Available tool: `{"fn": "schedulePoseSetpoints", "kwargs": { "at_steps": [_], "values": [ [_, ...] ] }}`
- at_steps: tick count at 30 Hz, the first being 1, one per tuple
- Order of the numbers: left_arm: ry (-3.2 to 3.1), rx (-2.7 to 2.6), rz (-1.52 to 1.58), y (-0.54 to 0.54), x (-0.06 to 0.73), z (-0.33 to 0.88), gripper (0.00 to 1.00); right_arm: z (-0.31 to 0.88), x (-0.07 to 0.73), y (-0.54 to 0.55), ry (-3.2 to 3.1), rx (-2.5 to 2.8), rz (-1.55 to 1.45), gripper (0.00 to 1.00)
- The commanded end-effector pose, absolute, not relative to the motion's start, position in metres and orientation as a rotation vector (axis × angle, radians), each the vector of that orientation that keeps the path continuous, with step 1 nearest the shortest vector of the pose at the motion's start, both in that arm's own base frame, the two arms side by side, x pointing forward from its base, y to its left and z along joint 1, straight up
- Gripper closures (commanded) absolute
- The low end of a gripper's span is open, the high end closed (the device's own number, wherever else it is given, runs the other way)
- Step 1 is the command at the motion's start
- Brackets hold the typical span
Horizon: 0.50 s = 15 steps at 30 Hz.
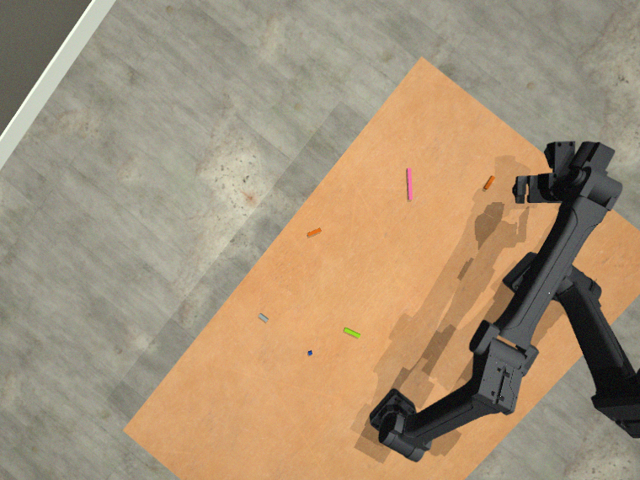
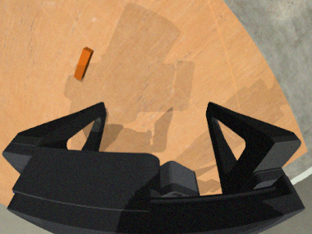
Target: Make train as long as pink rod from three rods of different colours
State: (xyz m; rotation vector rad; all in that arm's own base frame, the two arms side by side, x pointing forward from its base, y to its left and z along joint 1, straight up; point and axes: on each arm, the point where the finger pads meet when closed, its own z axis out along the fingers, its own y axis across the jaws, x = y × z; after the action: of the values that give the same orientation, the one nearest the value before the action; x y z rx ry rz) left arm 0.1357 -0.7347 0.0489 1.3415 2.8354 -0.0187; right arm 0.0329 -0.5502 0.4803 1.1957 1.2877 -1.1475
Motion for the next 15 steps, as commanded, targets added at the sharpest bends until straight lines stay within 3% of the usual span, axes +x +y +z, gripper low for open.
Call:
{"fn": "schedulePoseSetpoints", "kwargs": {
  "at_steps": [1, 15],
  "values": [
    [2.891, 1.173, -0.04, -0.745, 0.162, 0.067, 0.0, 0.501, 0.024, -0.544, 1.23, 1.175, -1.175, 0.0],
    [2.88, 1.207, -0.043, -0.748, 0.144, 0.067, 0.0, 0.501, 0.024, -0.544, 1.23, 1.175, -1.175, 0.0]
  ]
}}
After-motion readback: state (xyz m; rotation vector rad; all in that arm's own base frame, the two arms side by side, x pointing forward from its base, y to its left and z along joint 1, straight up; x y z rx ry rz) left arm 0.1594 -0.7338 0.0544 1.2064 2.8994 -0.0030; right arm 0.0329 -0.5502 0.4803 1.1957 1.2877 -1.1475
